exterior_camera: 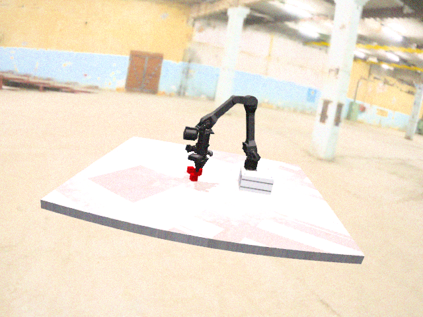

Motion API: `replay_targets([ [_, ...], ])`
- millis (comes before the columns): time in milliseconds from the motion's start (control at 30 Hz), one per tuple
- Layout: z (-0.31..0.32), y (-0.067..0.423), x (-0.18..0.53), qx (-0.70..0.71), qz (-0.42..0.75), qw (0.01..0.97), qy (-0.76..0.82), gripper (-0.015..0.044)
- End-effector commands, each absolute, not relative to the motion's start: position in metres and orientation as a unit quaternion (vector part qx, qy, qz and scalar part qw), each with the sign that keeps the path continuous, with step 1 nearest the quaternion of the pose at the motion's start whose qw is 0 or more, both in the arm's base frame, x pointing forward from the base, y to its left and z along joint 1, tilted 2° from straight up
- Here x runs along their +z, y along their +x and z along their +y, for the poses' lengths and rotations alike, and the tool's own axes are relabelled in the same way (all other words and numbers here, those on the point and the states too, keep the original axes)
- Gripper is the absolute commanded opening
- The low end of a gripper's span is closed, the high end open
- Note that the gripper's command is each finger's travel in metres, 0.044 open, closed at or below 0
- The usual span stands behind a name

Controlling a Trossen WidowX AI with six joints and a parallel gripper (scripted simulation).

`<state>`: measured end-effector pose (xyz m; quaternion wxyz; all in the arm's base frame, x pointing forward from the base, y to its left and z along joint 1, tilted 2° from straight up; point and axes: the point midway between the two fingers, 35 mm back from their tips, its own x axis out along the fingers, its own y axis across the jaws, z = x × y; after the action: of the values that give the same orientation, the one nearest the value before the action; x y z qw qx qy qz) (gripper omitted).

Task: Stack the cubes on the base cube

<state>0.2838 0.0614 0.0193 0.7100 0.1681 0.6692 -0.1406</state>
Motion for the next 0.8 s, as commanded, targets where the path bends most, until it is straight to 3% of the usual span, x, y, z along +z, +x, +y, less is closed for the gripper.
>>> replay_targets([
  [0,0.061,0.283,0.018,-0.143,0.67,0.709,0.166,0.0105],
  [67,0.061,0.283,0.018,-0.143,0.67,0.709,0.166,0.0105],
  [200,0.061,0.283,0.018,-0.143,0.67,0.709,0.166,0.0205],
  [767,0.061,0.283,0.038,-0.141,0.669,0.71,0.168,0.0205],
])
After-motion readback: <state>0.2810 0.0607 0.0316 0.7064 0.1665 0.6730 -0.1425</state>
